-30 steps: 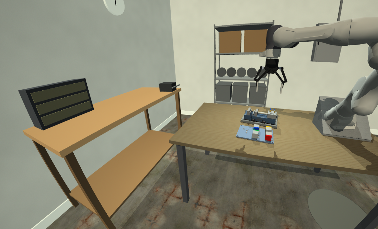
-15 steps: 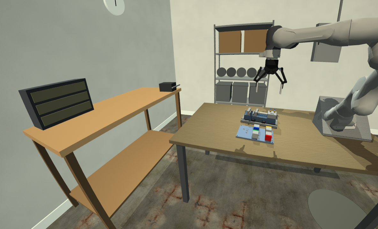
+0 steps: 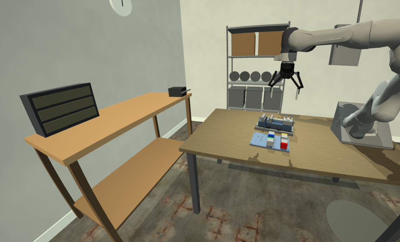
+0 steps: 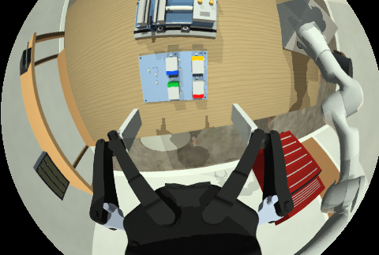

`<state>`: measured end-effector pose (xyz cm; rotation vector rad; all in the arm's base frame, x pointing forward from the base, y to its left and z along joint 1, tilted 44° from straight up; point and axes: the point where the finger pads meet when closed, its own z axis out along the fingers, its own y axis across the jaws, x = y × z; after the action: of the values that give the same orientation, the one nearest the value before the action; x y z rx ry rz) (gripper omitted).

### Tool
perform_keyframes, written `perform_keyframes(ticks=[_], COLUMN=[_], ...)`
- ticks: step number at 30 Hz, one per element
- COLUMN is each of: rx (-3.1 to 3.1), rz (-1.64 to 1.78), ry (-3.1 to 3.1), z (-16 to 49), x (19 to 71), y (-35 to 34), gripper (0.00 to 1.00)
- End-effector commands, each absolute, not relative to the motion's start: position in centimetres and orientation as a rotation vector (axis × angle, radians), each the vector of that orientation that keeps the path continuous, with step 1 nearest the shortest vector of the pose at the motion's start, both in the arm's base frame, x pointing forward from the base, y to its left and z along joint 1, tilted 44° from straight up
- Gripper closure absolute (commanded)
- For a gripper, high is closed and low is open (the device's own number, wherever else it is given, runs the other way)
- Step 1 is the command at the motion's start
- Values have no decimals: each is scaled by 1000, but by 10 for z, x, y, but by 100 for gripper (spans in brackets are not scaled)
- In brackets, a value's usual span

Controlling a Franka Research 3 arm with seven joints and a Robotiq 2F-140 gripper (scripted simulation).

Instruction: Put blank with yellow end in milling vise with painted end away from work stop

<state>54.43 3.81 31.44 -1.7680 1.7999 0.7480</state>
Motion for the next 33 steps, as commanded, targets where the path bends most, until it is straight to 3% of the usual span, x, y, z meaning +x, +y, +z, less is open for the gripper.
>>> perform_keyframes(ticks=[1, 33], rx=[-1767, -1947], rz=[750, 645], ry=[1798, 1538], z=[313, 312], x=[545, 546], y=[42, 43], gripper=[0, 0])
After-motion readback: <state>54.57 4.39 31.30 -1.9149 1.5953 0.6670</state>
